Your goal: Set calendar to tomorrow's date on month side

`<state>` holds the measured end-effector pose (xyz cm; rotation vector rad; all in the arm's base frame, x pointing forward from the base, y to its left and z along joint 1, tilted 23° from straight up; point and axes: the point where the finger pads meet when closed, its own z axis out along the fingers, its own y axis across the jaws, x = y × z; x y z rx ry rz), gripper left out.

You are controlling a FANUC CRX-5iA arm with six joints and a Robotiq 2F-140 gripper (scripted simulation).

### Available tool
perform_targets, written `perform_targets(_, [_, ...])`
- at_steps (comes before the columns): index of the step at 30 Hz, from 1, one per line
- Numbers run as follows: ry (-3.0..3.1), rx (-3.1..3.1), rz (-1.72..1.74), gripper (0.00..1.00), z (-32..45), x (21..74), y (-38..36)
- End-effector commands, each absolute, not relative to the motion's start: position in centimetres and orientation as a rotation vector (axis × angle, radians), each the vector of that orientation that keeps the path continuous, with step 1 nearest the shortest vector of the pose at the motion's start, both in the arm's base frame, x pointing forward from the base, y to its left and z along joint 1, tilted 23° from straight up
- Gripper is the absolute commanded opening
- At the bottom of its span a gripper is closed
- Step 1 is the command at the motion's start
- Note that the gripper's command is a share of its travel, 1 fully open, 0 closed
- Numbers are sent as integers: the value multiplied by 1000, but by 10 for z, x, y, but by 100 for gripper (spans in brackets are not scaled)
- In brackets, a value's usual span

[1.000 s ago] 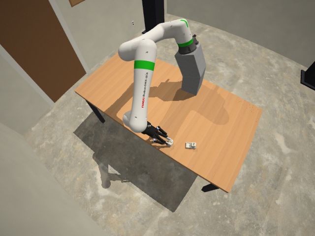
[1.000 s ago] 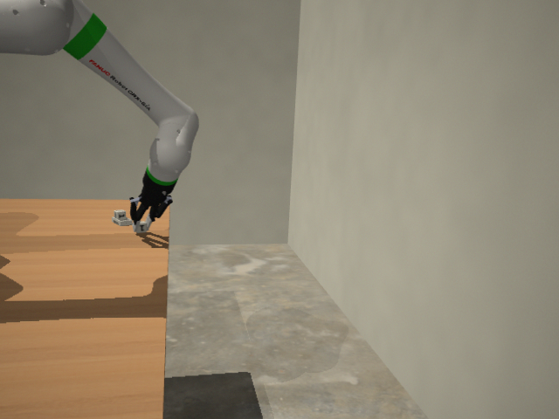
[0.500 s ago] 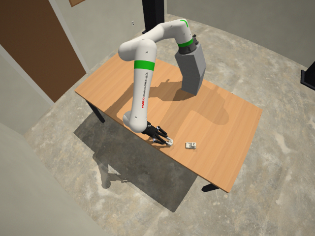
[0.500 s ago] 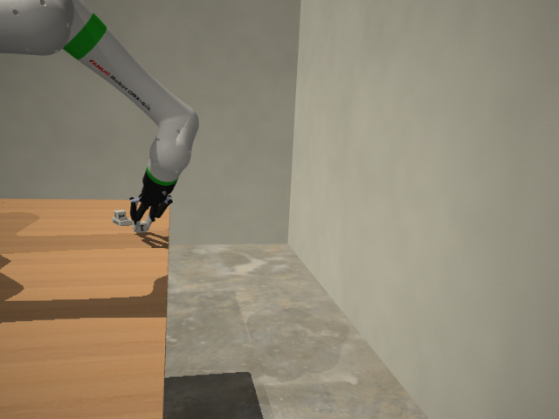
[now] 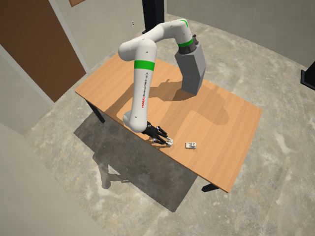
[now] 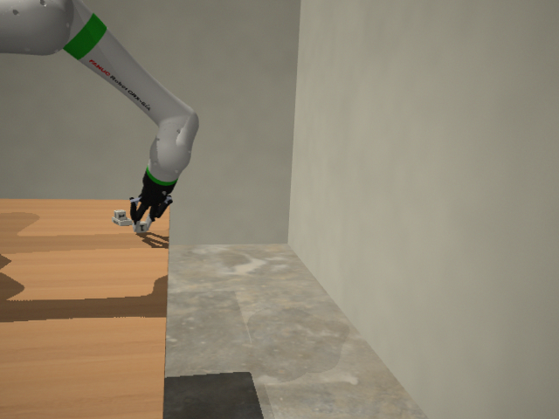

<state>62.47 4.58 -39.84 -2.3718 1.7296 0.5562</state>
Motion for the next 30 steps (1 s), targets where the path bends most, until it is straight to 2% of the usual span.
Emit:
perform_targets(1, [1729,-2372,556,25,-398,625,46])
perform_targets(30, [1729,-2372,556,25,-403,625,44])
